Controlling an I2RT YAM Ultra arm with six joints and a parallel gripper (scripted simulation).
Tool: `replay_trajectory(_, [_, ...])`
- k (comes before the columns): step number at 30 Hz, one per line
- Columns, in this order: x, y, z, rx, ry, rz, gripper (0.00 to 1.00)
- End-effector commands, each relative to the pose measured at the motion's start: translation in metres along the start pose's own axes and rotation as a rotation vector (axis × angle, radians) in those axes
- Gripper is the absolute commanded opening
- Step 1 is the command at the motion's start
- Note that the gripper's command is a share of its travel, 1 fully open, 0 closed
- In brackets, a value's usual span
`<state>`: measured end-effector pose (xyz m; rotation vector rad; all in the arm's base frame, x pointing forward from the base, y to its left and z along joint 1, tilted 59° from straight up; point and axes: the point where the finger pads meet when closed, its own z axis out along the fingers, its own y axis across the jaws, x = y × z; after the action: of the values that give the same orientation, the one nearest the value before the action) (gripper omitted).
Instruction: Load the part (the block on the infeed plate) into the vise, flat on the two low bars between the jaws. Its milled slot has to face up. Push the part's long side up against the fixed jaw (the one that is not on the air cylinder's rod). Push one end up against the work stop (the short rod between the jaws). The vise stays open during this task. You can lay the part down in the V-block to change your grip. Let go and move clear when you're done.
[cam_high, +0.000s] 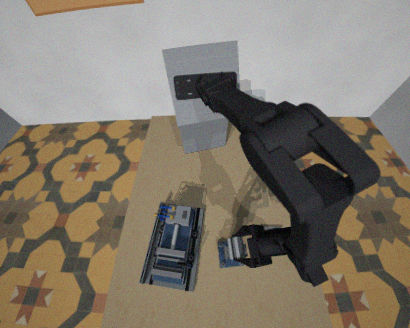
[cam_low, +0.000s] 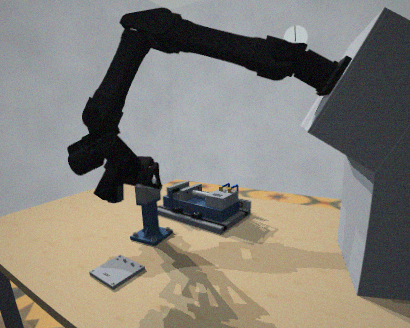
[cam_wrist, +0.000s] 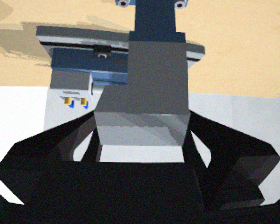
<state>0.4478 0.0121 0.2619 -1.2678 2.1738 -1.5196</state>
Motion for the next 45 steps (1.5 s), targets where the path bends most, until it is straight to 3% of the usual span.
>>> replay_trajectory(1, [-0.0046, -0.0158, -0.0021, 0.02, -0.021, 0.032, 0.0])
replay_trajectory(28, [-0.0046, -0.0158, -0.0021, 0.02, -0.021, 0.032, 0.0])
replay_trajectory(29, [-0.0046, -0.0158, -0.0021, 0.02, -0.021, 0.032, 0.81])
replay_trajectory(45, [0.0002, -0.0174, -0.0049, 0.021, -0.017, 0.031, 0.81])
